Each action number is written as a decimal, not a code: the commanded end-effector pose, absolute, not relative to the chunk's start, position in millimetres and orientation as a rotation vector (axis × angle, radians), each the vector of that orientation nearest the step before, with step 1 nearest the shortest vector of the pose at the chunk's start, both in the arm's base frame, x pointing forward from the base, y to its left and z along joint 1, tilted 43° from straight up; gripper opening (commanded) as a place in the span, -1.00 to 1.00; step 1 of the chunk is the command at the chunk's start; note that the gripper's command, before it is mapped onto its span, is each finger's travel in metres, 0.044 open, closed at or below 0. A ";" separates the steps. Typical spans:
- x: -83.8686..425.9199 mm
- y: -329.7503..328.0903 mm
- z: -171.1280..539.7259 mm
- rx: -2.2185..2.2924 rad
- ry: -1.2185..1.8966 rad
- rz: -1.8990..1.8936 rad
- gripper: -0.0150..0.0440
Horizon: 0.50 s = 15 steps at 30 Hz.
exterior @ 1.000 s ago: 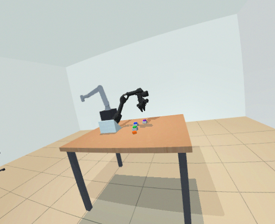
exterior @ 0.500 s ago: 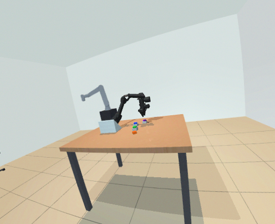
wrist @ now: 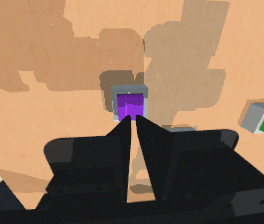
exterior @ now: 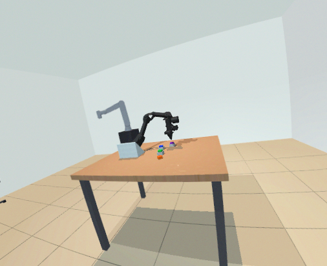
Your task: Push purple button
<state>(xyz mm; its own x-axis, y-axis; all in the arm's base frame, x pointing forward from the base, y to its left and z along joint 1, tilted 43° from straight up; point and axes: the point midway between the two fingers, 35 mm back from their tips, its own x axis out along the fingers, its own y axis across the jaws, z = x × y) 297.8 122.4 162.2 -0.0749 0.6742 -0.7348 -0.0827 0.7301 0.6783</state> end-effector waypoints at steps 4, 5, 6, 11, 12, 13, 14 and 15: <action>297.4 123.8 161.3 0.505 1.529 0.670 -0.42; 297.3 124.7 160.3 0.505 1.529 0.670 -0.42; 297.3 125.9 159.1 0.505 1.529 0.670 -0.42; 296.9 131.4 153.1 0.505 1.529 0.671 -0.42; 296.8 132.6 151.9 0.505 1.529 0.671 -0.42; 296.7 133.7 150.7 0.505 1.529 0.671 -0.42; 296.6 134.8 149.6 0.505 1.528 0.671 -0.42; 296.4 135.9 148.4 0.506 1.528 0.671 -0.42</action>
<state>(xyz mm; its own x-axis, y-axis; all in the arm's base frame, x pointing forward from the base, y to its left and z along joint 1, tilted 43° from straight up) 298.0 131.2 153.1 -0.0711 0.6745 -0.7348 -0.0841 0.7300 0.6783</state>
